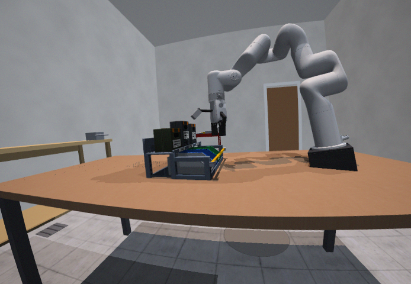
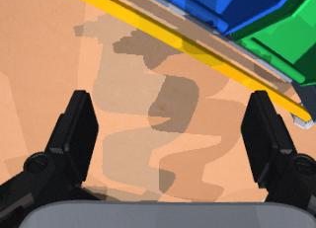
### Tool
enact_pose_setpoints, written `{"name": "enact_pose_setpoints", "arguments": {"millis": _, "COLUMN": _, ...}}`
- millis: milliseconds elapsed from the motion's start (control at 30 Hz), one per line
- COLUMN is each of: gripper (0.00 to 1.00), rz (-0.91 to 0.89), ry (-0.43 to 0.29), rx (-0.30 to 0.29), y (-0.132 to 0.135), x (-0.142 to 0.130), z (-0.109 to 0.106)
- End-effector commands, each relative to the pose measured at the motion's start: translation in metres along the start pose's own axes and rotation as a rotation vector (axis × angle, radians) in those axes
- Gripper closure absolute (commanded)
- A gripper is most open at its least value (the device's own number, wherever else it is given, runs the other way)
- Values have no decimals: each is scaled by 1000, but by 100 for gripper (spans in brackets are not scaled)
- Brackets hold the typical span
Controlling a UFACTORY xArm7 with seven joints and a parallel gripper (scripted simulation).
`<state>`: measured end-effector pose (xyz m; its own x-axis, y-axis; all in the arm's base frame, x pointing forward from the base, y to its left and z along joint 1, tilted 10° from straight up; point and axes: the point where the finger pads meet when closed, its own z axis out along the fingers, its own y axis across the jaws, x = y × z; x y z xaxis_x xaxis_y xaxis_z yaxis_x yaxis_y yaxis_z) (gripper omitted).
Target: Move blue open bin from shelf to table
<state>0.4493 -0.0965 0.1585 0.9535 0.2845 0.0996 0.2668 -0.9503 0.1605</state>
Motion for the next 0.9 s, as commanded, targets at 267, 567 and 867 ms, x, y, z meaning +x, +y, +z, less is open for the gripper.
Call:
{"name": "enact_pose_setpoints", "arguments": {"millis": 267, "gripper": 0, "rz": -222, "ry": 2, "rx": 1, "y": 0, "x": 1, "z": -1}}
{"name": "enact_pose_setpoints", "arguments": {"millis": 567, "gripper": 0, "rz": -476, "ry": 3, "rx": 1, "y": 0, "x": 1, "z": -1}}
{"name": "enact_pose_setpoints", "arguments": {"millis": 867, "gripper": 0, "rz": -476, "ry": 3, "rx": 1, "y": 0, "x": 1, "z": -1}}
